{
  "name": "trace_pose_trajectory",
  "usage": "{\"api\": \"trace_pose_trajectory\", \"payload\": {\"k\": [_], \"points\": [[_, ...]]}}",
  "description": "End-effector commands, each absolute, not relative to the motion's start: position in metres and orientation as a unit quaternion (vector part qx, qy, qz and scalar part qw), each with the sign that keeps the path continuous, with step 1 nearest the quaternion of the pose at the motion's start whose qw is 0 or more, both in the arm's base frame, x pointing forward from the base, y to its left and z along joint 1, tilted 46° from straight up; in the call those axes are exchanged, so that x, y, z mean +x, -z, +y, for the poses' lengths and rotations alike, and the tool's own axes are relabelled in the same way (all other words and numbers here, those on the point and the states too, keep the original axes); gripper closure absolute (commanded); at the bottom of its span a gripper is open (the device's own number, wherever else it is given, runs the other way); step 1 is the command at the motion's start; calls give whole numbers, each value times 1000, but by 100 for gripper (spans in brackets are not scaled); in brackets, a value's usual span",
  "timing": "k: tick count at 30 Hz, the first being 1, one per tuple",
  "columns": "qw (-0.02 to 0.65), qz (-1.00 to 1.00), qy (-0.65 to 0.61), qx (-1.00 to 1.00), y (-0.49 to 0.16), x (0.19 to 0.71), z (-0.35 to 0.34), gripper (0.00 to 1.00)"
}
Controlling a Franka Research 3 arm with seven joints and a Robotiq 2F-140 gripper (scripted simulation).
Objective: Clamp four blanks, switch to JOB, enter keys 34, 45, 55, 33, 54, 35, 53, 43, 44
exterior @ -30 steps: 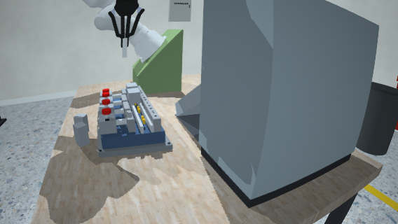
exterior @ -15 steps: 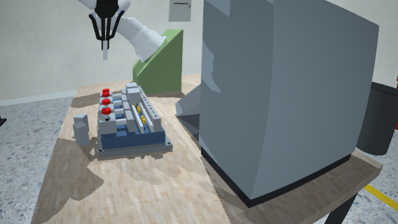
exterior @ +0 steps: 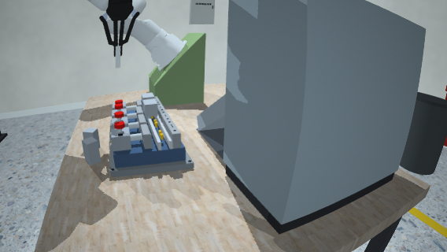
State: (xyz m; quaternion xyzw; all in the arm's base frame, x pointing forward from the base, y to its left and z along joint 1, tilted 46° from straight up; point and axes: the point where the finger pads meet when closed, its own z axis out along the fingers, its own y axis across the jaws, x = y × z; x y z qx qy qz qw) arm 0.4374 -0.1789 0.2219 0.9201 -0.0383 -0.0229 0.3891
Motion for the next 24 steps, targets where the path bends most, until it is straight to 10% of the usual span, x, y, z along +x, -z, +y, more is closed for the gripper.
{"api": "trace_pose_trajectory", "payload": {"k": [1,24], "points": [[391,-32,25,920,-222,437,-180,100],[391,-32,26,920,-216,436,-186,100]]}}
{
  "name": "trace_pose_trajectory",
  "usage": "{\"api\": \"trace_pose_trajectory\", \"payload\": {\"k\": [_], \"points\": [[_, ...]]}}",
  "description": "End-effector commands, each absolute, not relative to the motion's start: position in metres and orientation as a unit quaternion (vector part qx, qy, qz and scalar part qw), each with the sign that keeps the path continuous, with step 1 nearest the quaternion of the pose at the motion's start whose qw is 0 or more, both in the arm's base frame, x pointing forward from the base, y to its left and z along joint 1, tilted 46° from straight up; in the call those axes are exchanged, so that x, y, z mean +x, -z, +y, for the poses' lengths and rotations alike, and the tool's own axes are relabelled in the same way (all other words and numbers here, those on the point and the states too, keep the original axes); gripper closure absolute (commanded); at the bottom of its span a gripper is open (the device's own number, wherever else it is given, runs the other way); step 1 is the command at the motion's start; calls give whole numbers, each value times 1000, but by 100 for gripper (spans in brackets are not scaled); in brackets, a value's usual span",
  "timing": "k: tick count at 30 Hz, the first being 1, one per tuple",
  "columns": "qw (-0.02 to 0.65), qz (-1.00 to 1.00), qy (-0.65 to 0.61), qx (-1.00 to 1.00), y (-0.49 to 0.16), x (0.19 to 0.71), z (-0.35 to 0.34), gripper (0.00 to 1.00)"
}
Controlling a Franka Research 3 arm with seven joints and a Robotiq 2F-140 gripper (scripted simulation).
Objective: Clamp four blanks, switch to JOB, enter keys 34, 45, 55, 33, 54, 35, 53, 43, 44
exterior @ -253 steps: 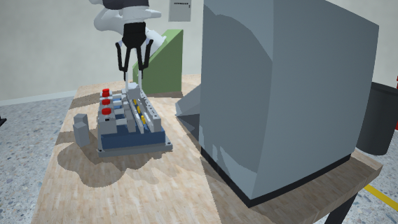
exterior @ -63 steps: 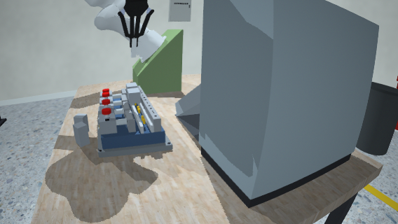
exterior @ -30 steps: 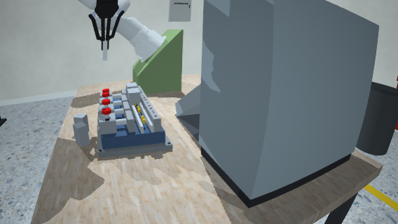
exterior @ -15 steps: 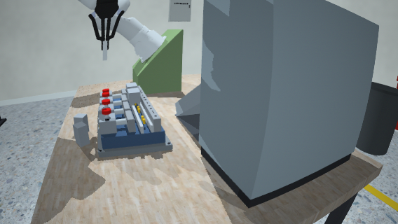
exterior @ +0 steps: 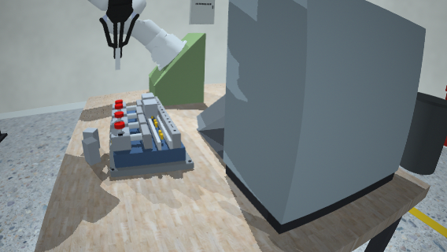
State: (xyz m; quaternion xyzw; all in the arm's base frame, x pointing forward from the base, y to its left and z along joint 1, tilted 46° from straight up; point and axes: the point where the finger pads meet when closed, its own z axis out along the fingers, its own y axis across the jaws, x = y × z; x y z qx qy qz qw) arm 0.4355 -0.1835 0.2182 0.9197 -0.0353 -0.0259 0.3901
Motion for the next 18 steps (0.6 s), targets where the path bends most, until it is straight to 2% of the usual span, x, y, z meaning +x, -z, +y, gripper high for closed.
{"api": "trace_pose_trajectory", "payload": {"k": [1,18], "points": [[391,-32,26,920,-215,436,-187,100],[391,-32,26,920,-185,433,-218,100]]}}
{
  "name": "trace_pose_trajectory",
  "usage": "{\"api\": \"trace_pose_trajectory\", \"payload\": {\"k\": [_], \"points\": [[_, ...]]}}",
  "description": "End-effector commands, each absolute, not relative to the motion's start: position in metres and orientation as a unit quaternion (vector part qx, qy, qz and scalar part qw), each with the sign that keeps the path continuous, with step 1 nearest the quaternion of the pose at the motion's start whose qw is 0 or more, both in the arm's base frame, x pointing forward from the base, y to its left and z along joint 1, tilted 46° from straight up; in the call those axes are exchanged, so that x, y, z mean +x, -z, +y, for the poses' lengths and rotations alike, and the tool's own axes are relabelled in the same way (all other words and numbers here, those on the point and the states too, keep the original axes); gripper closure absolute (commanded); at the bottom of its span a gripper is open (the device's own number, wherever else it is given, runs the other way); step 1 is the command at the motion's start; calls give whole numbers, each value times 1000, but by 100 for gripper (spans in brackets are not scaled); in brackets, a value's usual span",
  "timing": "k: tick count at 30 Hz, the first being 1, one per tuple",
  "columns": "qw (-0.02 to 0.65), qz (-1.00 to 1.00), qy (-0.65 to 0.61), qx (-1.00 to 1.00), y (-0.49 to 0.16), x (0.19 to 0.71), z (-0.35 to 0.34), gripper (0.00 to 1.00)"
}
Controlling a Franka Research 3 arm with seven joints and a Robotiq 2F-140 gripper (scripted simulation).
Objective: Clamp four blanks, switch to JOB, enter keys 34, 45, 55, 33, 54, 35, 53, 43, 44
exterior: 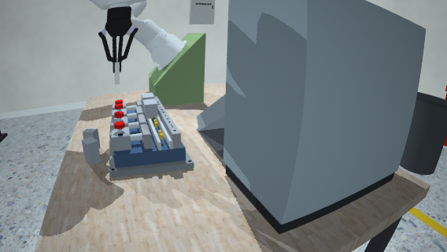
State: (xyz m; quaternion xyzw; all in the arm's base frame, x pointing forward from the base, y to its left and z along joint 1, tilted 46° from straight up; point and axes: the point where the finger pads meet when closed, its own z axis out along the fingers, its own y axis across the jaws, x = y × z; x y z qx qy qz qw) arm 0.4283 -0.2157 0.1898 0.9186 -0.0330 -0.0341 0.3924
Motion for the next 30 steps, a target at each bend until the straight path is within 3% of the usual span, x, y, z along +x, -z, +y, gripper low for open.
{"api": "trace_pose_trajectory", "payload": {"k": [1,30], "points": [[391,-32,26,920,-182,433,-221,100],[391,-32,26,920,-146,429,-258,100]]}}
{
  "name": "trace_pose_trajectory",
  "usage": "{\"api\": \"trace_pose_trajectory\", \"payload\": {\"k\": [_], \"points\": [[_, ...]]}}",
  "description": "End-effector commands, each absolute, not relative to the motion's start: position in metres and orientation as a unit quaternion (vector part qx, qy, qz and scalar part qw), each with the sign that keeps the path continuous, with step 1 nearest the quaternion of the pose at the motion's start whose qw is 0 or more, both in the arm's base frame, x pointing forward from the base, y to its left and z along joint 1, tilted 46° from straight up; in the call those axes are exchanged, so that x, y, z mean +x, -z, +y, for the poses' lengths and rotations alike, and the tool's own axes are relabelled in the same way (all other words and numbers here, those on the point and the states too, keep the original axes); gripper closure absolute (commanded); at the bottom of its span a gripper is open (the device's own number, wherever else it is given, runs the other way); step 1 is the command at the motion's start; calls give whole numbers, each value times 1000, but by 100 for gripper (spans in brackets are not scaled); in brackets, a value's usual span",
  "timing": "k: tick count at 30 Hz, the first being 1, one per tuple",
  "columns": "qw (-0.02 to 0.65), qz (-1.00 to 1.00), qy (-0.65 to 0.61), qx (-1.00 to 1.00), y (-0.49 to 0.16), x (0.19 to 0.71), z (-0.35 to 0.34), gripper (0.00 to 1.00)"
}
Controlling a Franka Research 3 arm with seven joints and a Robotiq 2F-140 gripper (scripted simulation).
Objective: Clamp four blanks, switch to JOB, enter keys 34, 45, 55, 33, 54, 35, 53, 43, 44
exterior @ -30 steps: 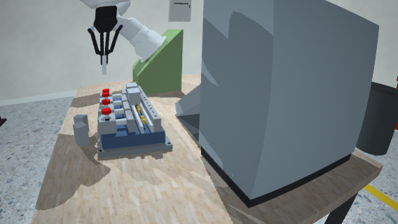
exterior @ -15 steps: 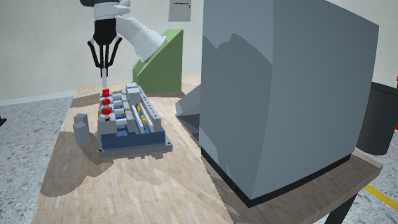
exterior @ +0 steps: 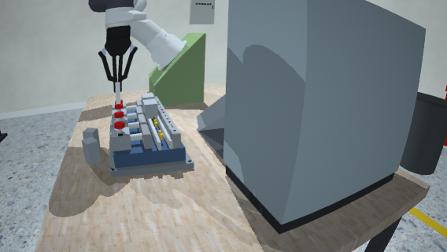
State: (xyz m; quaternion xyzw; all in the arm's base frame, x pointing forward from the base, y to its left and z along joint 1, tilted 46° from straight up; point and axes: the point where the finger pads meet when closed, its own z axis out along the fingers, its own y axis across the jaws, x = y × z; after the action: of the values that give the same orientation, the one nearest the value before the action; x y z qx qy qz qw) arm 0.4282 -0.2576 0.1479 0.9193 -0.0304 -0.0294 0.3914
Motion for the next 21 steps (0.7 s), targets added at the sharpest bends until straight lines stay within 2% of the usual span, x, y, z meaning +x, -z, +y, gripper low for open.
{"api": "trace_pose_trajectory", "payload": {"k": [1,21], "points": [[391,-32,26,920,-146,429,-258,100],[391,-32,26,920,-146,429,-258,100]]}}
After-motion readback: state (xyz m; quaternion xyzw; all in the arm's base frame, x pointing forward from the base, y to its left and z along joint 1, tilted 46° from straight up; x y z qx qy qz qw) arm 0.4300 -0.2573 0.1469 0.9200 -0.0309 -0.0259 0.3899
